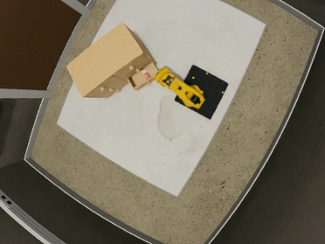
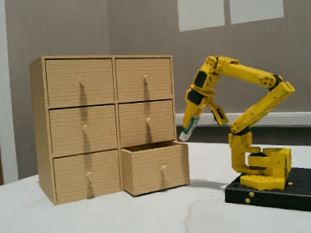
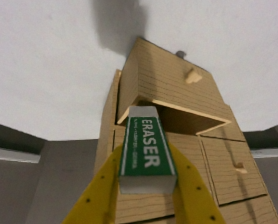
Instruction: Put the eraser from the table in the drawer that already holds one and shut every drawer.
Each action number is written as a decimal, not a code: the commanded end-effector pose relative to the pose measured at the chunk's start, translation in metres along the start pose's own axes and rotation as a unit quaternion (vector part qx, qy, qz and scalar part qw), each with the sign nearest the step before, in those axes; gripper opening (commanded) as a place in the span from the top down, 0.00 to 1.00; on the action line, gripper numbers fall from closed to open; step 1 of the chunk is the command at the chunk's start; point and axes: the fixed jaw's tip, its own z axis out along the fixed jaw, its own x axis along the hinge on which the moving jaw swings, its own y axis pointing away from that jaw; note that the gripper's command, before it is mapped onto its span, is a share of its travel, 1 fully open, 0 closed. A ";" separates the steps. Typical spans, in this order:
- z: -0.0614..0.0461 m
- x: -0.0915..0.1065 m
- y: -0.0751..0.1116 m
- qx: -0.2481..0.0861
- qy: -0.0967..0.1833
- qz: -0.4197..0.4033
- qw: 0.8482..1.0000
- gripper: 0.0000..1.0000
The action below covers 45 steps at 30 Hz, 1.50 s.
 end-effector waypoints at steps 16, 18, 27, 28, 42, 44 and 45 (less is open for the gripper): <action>-0.011 0.004 0.000 0.001 0.004 0.005 1.000 1.00; -0.012 0.004 0.000 0.001 0.004 0.005 1.000 1.00; -0.012 0.005 0.000 0.001 0.004 0.005 1.000 1.00; -0.012 0.005 0.000 0.001 0.004 0.005 1.000 1.00; -0.013 0.005 0.000 0.001 0.004 0.005 1.000 1.00; -0.013 0.005 0.000 0.001 0.004 0.005 1.000 1.00; -0.013 0.005 0.000 0.001 0.004 0.005 1.000 1.00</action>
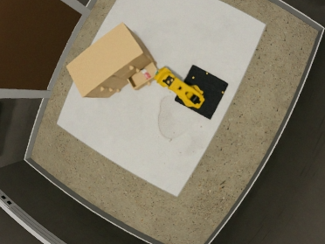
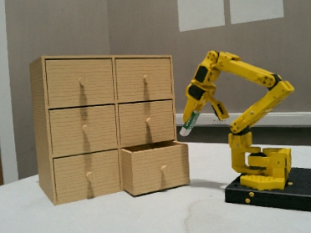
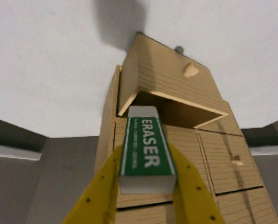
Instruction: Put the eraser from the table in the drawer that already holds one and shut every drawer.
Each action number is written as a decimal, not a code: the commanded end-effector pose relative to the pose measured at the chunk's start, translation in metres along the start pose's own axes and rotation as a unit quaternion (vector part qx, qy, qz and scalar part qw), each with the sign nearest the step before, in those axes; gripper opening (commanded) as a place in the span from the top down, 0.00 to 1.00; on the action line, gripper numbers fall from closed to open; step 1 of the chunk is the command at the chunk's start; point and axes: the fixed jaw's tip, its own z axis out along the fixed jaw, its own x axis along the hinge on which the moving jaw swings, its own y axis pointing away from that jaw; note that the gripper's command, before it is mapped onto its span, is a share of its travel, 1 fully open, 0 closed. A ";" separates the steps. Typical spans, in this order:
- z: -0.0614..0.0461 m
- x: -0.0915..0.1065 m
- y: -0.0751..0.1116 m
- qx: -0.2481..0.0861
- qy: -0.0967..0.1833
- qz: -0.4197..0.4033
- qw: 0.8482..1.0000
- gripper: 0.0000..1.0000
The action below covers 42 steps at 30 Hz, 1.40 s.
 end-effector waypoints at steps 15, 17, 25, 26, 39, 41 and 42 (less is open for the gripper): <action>0.033 0.062 -0.056 0.061 0.001 -0.098 0.993 1.00; 0.041 0.069 -0.067 0.070 0.001 -0.114 0.991 1.00; 0.052 0.075 -0.082 0.082 0.001 -0.133 0.988 1.00; 0.052 0.075 -0.082 0.082 0.001 -0.133 0.988 1.00; 0.052 0.075 -0.083 0.082 0.001 -0.133 0.988 1.00; 0.052 0.075 -0.083 0.082 0.001 -0.134 0.988 1.00; 0.052 0.075 -0.083 0.082 0.001 -0.134 0.988 1.00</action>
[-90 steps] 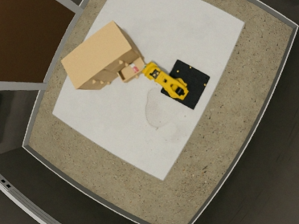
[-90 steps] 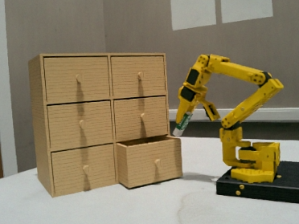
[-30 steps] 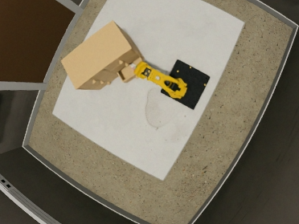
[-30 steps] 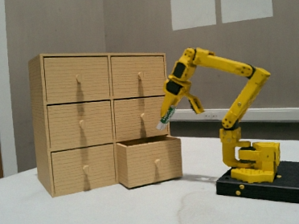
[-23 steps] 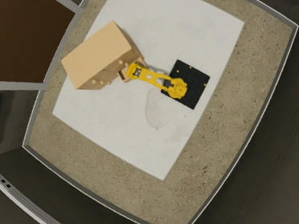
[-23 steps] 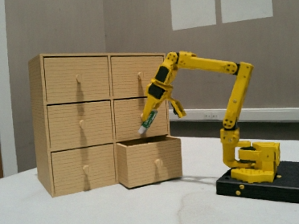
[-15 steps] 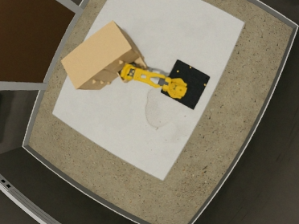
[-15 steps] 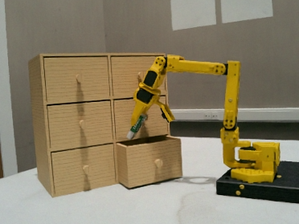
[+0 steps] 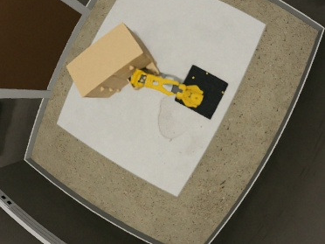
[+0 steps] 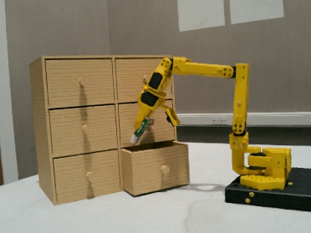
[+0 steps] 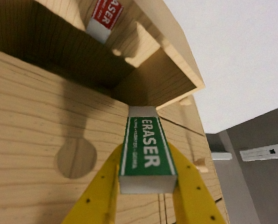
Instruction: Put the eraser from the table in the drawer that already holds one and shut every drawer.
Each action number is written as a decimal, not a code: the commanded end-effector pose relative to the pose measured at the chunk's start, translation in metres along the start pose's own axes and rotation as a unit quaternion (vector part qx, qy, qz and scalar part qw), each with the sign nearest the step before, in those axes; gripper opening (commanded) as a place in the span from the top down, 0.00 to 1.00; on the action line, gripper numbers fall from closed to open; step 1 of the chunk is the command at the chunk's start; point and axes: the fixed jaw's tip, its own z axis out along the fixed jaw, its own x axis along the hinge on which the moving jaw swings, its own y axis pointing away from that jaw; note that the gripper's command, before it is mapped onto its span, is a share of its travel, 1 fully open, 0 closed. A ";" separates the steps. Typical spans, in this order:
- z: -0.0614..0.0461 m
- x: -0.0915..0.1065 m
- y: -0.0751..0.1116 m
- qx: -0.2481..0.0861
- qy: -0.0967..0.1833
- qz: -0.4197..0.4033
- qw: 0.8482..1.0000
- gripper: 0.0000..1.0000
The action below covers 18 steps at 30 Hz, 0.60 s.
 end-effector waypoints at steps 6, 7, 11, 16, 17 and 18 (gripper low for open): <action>0.001 0.002 -0.004 0.004 0.000 -0.001 1.000 1.00; 0.001 0.002 -0.004 0.004 0.000 -0.001 1.000 1.00; 0.001 0.002 -0.004 0.004 0.000 -0.001 1.000 1.00; 0.001 0.003 -0.004 0.005 0.000 -0.002 1.000 1.00; 0.001 0.003 -0.004 0.005 0.000 -0.002 1.000 1.00; 0.001 0.003 -0.004 0.005 0.000 -0.002 1.000 1.00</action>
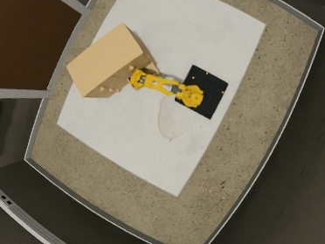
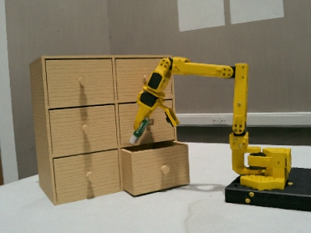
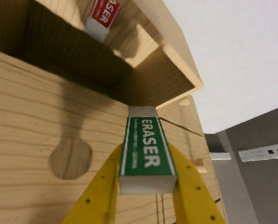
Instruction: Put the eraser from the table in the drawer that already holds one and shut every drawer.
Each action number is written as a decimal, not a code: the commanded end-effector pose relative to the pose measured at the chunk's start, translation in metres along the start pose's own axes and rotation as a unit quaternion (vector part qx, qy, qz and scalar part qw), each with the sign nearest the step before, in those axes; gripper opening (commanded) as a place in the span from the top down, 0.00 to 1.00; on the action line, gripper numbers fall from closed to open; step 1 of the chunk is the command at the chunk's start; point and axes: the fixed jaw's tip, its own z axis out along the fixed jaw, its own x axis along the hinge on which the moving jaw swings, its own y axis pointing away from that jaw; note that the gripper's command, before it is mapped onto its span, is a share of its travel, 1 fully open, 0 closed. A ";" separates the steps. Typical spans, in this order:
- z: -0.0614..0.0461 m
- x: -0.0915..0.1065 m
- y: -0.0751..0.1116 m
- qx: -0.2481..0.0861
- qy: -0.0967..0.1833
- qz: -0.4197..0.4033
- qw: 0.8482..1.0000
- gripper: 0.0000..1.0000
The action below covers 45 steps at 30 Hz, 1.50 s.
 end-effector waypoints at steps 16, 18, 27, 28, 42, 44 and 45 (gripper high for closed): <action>0.015 -0.007 -0.002 0.002 0.001 0.002 1.000 1.00; 0.015 -0.007 -0.002 0.002 0.001 0.002 1.000 1.00; 0.015 -0.007 -0.002 0.002 0.001 0.002 1.000 1.00; 0.018 -0.008 -0.002 0.002 0.001 0.002 1.000 1.00; 0.027 -0.015 -0.001 0.001 0.001 0.003 1.000 1.00; 0.027 -0.015 -0.001 0.001 0.001 0.003 1.000 1.00; 0.029 -0.017 -0.001 0.001 0.001 0.003 1.000 1.00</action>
